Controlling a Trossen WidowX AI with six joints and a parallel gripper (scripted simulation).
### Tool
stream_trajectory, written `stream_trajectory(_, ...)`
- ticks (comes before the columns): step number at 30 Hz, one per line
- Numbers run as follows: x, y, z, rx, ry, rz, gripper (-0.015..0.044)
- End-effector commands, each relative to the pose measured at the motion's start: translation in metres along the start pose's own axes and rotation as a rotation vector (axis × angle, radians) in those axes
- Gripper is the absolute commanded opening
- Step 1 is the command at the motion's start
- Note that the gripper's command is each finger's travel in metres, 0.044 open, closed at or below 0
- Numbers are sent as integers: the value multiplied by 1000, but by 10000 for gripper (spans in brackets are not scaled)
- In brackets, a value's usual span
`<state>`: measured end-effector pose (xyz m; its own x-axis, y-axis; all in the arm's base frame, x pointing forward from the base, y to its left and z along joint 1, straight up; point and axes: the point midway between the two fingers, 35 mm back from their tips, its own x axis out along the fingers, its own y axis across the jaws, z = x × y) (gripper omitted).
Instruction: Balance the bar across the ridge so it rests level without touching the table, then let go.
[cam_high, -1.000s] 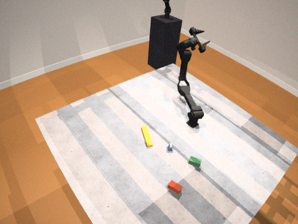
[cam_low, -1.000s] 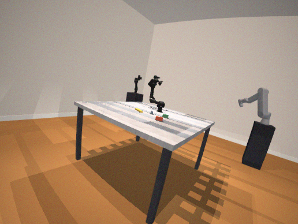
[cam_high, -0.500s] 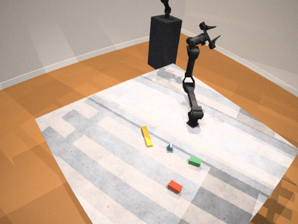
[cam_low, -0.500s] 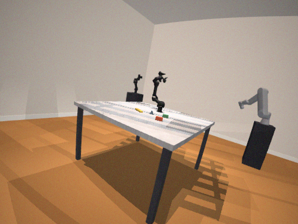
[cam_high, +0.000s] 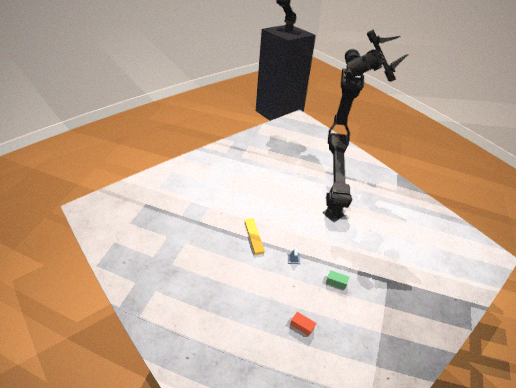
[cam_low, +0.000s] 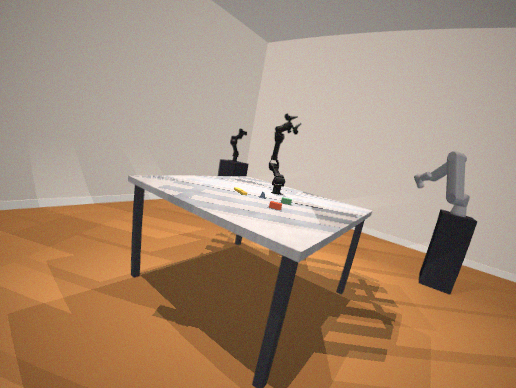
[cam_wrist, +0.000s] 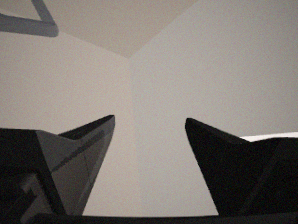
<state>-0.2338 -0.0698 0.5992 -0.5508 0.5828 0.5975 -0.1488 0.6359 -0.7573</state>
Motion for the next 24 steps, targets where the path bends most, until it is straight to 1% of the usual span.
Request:
stream_trajectory(1, 13, 5, -49, 27, 118, -7, 315)
stream_trajectory(6, 23, 12, -107, 88, 259, -22, 315)
stream_trajectory(11, 24, 21, -162, 122, 401, -30, 315)
stream_trajectory(17, 11, 36, -228, 104, 594, -25, 315)
stream_trajectory(21, 2, 44, -258, 97, 686, -16, 315)
stream_trajectory(24, -10, 52, -290, 103, 783, 2, 315)
